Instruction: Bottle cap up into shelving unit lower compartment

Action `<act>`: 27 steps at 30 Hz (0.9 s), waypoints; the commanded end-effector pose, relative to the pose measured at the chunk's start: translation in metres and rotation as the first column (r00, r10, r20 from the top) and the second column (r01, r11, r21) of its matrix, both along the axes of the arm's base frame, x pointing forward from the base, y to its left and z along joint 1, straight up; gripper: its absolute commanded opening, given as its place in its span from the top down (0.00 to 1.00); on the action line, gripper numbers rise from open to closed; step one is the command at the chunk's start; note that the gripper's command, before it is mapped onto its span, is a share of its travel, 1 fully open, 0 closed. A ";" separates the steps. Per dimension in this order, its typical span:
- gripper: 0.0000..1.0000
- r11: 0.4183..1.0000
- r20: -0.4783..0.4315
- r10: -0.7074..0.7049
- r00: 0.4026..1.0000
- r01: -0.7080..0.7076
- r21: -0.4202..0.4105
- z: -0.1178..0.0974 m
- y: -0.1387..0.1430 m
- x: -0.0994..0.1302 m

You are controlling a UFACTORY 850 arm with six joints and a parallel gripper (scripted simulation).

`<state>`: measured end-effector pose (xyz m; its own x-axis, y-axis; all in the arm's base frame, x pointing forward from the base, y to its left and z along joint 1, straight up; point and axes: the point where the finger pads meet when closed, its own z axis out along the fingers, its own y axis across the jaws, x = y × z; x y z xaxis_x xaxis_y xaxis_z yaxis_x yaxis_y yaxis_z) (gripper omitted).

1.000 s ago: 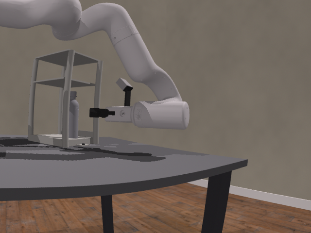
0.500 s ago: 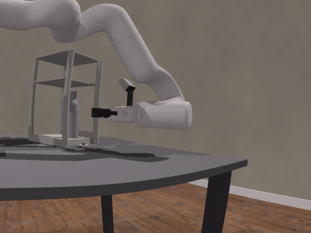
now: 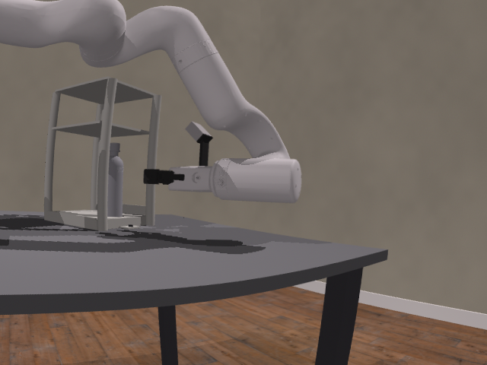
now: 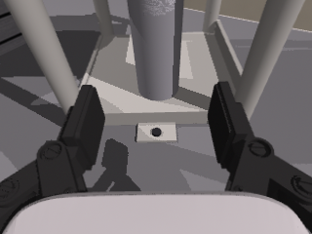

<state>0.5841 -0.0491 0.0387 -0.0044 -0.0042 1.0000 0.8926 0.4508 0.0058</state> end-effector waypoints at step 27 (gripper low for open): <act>0.19 1.000 0.002 0.000 1.000 0.000 0.000 0.044 0.000 0.000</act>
